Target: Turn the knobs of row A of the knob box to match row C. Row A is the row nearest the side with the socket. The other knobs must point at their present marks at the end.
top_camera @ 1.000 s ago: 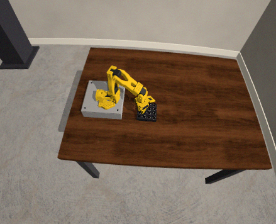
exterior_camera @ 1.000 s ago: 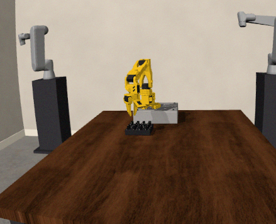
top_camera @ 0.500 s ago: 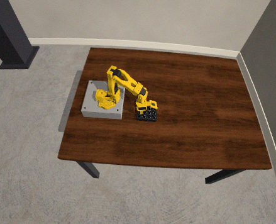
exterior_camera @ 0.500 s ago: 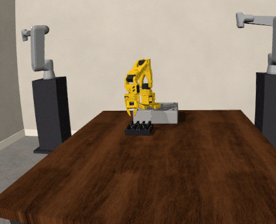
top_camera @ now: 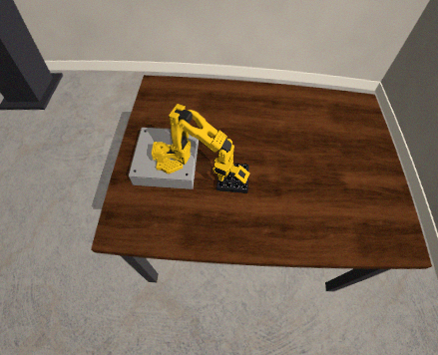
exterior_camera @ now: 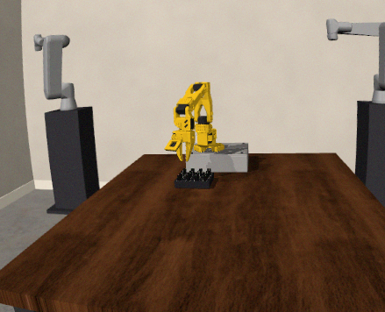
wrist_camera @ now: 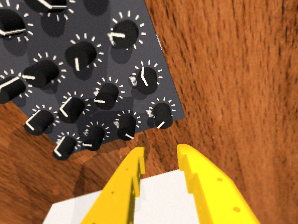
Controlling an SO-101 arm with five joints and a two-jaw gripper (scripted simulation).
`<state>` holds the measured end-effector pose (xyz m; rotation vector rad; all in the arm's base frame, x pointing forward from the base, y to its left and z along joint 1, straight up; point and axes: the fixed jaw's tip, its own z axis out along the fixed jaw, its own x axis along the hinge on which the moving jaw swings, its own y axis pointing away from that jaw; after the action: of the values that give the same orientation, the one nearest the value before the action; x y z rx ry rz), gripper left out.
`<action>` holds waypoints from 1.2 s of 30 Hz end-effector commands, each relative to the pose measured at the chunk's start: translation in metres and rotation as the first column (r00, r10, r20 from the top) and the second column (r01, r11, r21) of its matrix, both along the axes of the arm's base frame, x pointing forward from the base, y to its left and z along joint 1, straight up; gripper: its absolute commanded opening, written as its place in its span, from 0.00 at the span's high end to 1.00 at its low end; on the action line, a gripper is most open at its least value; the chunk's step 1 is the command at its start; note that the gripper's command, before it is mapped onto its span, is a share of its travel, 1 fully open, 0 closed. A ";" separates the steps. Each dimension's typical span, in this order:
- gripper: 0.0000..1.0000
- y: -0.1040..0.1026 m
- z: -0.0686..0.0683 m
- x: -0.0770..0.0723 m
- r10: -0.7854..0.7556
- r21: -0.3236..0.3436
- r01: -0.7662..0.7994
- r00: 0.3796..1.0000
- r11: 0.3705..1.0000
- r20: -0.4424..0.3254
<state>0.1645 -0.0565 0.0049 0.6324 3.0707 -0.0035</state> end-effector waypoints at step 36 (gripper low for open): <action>0.90 -0.007 0.000 0.001 -0.838 0.003 0.838 0.545 0.545 -0.007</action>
<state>0.1687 -0.0632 0.0049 1.9506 2.4539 0.0016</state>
